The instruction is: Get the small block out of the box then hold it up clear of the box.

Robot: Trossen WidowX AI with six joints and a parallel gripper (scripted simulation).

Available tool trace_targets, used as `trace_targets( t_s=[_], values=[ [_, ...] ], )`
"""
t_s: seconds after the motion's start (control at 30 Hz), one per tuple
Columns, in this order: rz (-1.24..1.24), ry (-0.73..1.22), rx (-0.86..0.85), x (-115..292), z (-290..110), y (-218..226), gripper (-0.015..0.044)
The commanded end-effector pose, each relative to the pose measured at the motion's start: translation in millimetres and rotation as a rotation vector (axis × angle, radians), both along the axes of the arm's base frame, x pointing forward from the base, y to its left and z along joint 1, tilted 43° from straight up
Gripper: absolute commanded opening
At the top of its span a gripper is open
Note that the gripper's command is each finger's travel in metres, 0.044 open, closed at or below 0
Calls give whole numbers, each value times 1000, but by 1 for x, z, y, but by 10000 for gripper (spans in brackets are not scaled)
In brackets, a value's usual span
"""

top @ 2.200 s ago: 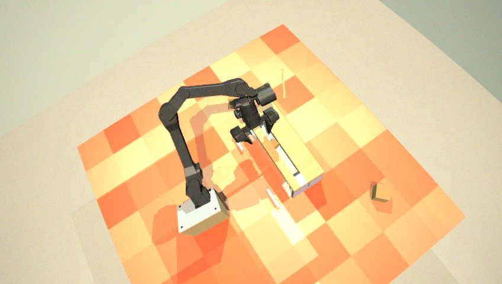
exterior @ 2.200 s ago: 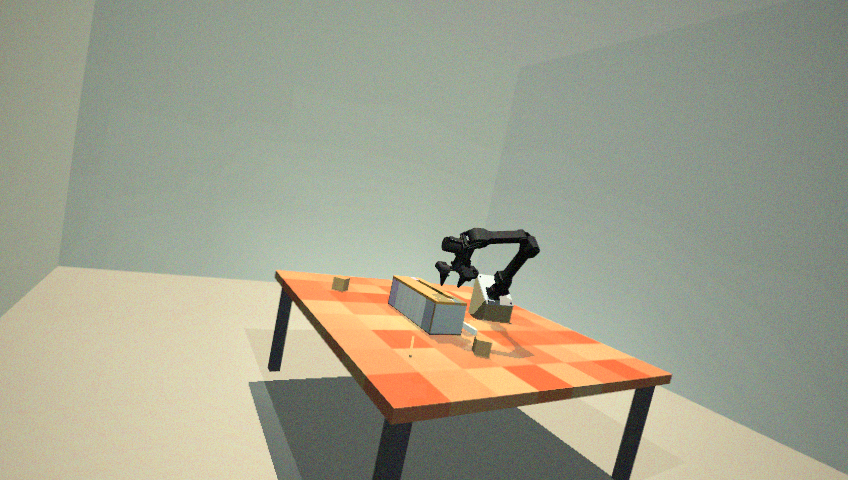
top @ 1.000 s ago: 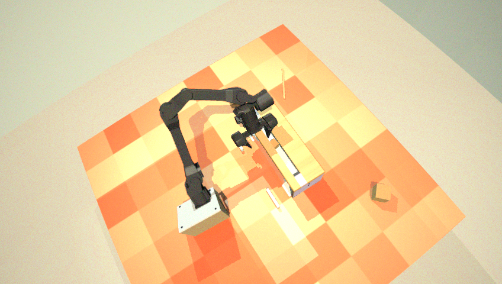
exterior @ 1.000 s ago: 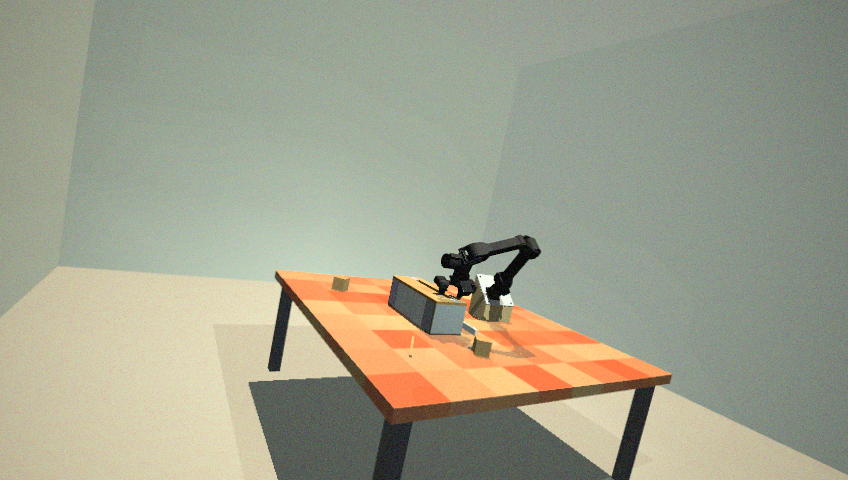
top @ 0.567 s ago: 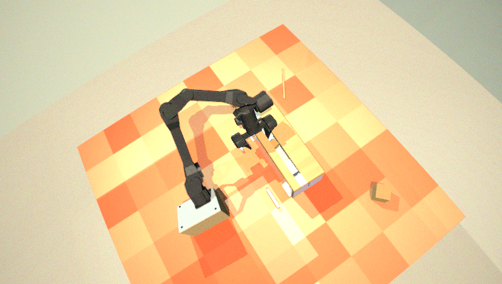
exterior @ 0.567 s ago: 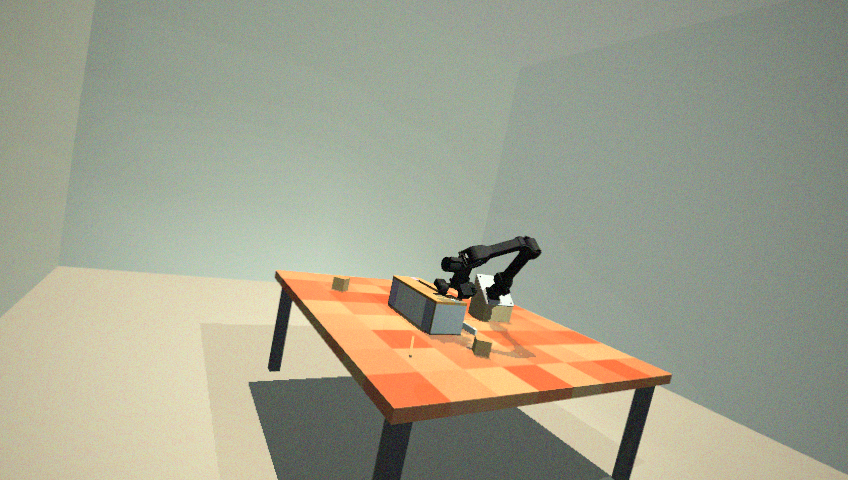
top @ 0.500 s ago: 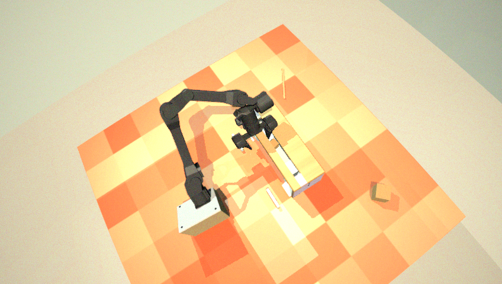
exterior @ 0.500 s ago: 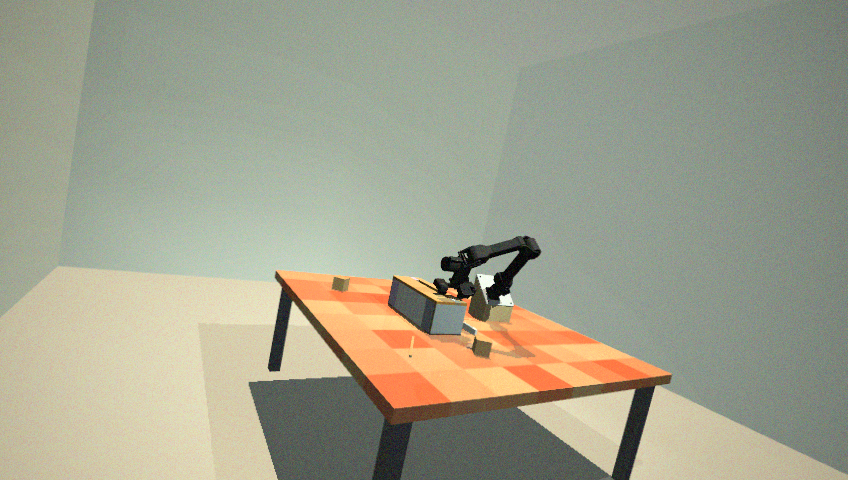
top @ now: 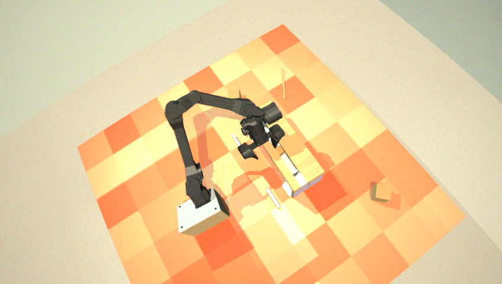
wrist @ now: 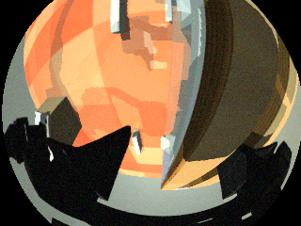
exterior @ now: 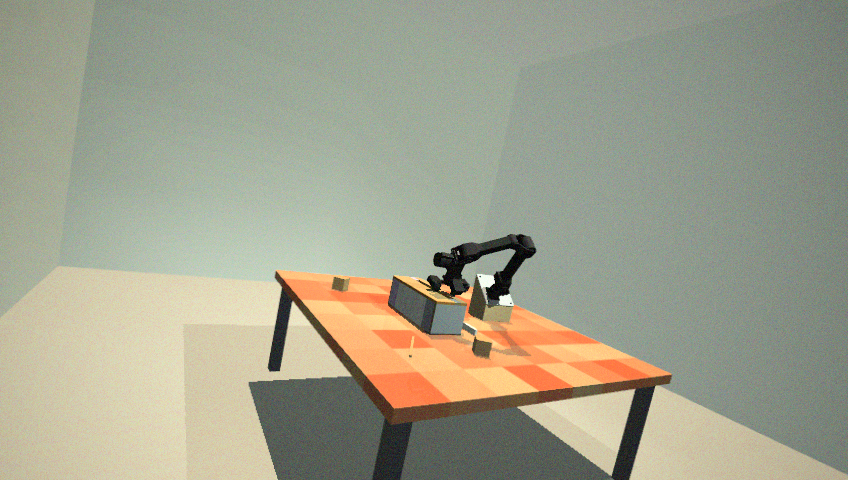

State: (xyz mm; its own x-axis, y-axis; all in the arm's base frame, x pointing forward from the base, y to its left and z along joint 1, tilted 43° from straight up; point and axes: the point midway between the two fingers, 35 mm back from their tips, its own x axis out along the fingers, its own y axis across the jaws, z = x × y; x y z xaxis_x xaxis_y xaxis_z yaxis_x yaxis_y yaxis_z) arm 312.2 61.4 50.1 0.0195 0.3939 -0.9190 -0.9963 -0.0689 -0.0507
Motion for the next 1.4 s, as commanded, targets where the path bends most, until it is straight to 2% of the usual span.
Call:
trace_targets(
  t_s=[0.0,0.27,0.67,1.37],
  values=[
    [0,4,-1,0,-10,-10,400],
    [0,3,-2,2,-28,-30,400],
    [0,3,-1,1,-17,-17,400],
    [0,3,-2,3,-31,-33,400]
  ],
)
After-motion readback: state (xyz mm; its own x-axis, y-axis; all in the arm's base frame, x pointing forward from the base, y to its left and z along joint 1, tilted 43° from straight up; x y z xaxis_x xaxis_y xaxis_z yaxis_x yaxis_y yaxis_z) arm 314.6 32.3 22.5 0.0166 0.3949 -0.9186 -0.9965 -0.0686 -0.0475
